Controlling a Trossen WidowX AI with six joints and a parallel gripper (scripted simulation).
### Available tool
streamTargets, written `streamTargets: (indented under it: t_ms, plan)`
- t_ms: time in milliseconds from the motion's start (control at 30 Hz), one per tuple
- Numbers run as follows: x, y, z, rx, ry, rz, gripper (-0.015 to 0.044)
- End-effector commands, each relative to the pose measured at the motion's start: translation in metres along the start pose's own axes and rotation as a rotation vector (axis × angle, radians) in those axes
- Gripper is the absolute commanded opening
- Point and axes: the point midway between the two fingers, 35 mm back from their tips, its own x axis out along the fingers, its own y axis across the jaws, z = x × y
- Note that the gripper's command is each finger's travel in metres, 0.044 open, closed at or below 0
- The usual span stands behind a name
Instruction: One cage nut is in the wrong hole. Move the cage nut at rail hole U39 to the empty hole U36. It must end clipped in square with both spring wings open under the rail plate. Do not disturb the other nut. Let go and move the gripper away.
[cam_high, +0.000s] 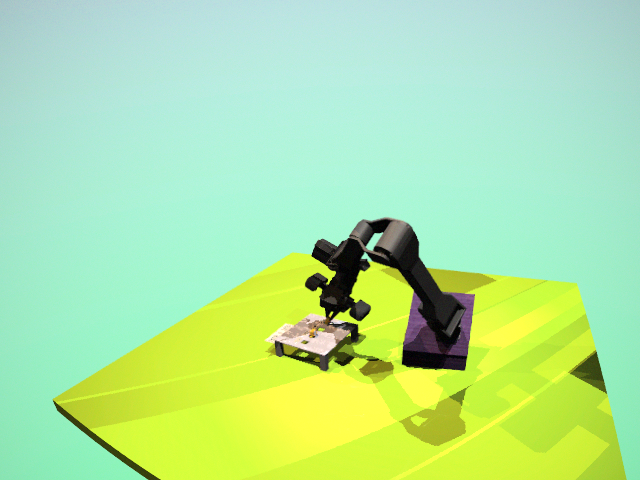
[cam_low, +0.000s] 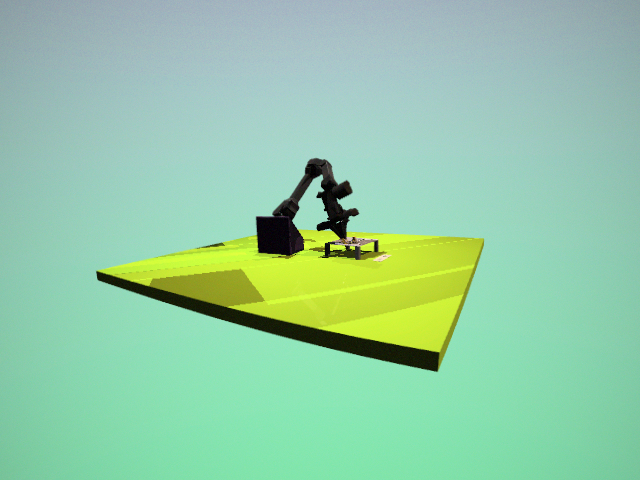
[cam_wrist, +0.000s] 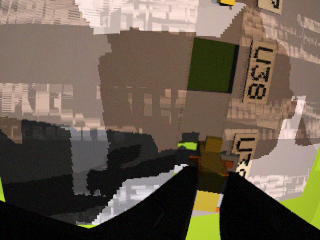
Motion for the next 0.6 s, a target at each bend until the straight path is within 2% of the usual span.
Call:
streamTargets:
  t_ms: [0,567]
  plan:
    - [0.0007,0.0004,-0.0002,-0.003,-0.003,0.006,0.0028]
    - [0.0003,-0.0006,-0.0002,-0.003,-0.003,0.023,0.0028]
